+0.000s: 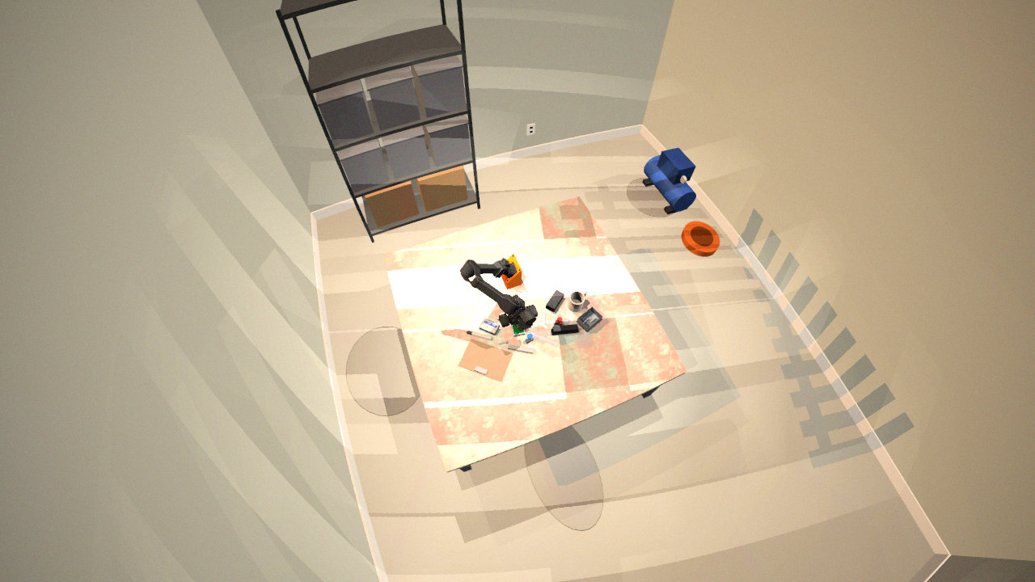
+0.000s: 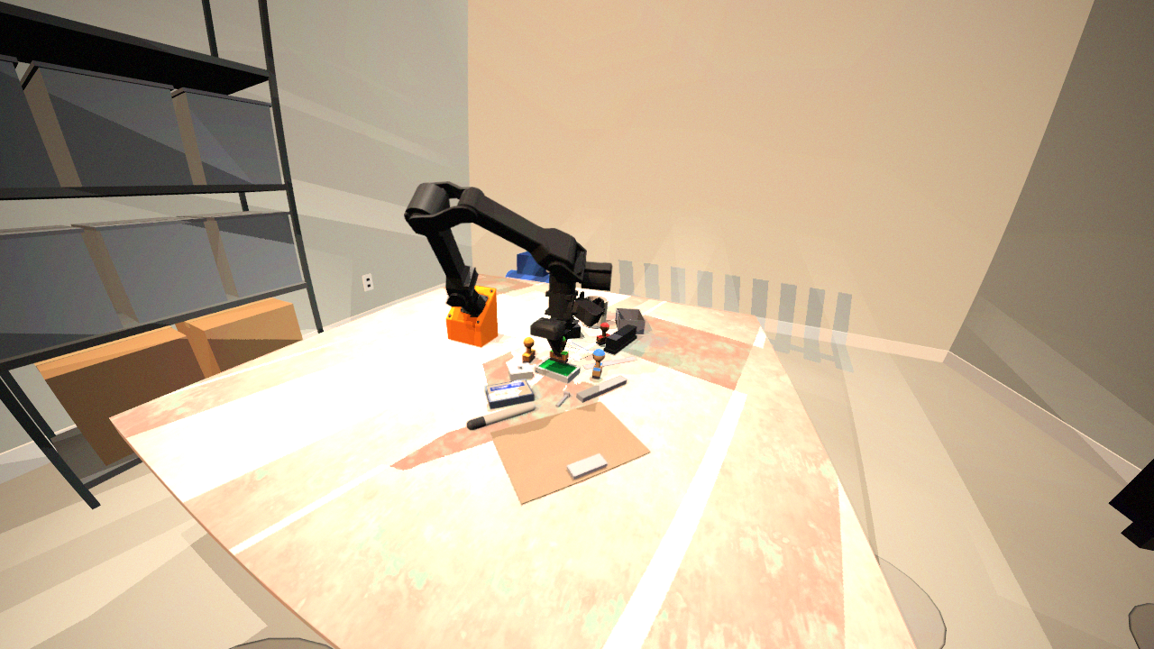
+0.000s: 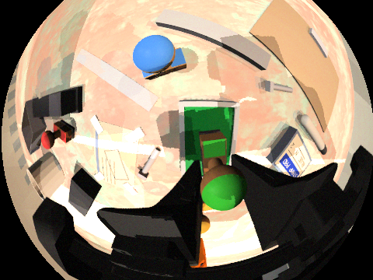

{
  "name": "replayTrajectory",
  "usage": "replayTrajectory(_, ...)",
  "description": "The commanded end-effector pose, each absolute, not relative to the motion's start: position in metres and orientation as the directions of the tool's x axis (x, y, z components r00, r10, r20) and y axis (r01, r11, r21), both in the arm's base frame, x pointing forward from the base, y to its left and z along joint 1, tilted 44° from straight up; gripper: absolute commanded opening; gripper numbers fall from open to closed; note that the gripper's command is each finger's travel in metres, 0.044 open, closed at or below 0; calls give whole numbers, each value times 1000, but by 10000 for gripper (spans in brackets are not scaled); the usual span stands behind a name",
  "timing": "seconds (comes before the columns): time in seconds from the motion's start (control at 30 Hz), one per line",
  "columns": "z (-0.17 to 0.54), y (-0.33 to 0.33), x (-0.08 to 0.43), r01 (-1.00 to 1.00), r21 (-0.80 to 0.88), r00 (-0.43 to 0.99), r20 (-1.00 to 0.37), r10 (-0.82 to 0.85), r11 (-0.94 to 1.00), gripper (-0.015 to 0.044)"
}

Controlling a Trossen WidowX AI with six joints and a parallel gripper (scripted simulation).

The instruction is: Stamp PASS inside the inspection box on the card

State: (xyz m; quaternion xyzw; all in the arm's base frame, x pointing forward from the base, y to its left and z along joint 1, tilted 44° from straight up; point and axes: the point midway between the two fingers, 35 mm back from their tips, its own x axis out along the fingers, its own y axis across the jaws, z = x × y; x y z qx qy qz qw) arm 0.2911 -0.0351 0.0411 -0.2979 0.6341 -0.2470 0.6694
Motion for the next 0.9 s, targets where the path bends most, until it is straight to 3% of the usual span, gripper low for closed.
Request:
replayTrajectory(0.0, 39, -38, 290, -53, -716, 73, -698, -712, 696, 0)
replayTrajectory(0.87, 30, -48, 290, -45, -718, 72, -696, -714, 695, 0)
